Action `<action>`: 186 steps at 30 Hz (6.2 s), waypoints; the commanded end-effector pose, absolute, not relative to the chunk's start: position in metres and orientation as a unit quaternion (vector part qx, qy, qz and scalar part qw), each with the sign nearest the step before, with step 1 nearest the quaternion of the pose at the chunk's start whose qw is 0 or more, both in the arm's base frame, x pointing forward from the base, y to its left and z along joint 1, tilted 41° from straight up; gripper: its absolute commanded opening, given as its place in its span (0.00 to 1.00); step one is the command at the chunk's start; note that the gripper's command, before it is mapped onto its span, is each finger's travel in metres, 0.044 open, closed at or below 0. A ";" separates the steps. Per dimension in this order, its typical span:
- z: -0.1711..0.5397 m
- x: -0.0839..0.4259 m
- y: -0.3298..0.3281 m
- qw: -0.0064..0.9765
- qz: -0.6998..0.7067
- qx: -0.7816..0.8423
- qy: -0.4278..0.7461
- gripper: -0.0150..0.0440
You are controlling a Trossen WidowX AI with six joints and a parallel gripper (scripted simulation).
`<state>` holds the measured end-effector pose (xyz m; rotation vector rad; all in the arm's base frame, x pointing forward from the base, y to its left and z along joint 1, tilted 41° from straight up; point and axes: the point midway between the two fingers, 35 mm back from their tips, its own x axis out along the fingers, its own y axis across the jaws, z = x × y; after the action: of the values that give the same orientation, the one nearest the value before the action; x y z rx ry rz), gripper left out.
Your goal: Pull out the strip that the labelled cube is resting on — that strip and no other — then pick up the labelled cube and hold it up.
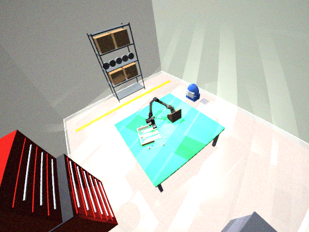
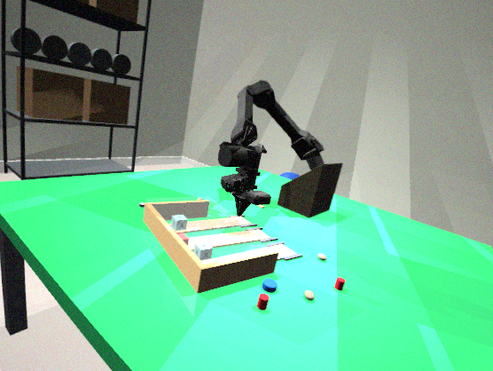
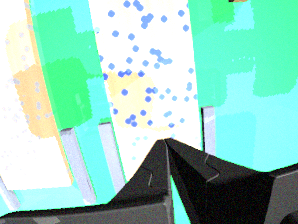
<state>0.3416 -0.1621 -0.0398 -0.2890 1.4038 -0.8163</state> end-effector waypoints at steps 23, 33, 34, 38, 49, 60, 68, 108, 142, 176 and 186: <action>-0.054 0.337 -0.171 0.676 -0.361 -0.130 0.629 0.25; -0.054 0.337 -0.172 0.676 -0.361 -0.130 0.629 0.25; -0.054 0.337 -0.172 0.676 -0.361 -0.130 0.629 0.25; -0.054 0.337 -0.172 0.676 -0.361 -0.130 0.629 0.25; -0.055 0.337 -0.173 0.676 -0.361 -0.130 0.629 0.25; -0.056 0.337 -0.173 0.676 -0.361 -0.130 0.629 0.25; -0.058 0.326 -0.170 0.675 -0.361 -0.130 0.630 0.25; -0.070 0.269 -0.154 0.674 -0.361 -0.130 0.631 0.25; -0.080 0.220 -0.139 0.674 -0.360 -0.130 0.632 0.25; -0.088 0.178 -0.126 0.673 -0.360 -0.131 0.633 0.25; -0.090 0.167 -0.123 0.673 -0.360 -0.131 0.633 0.25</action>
<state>0.1829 -0.1236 -0.0863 -0.2970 1.3880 -0.8056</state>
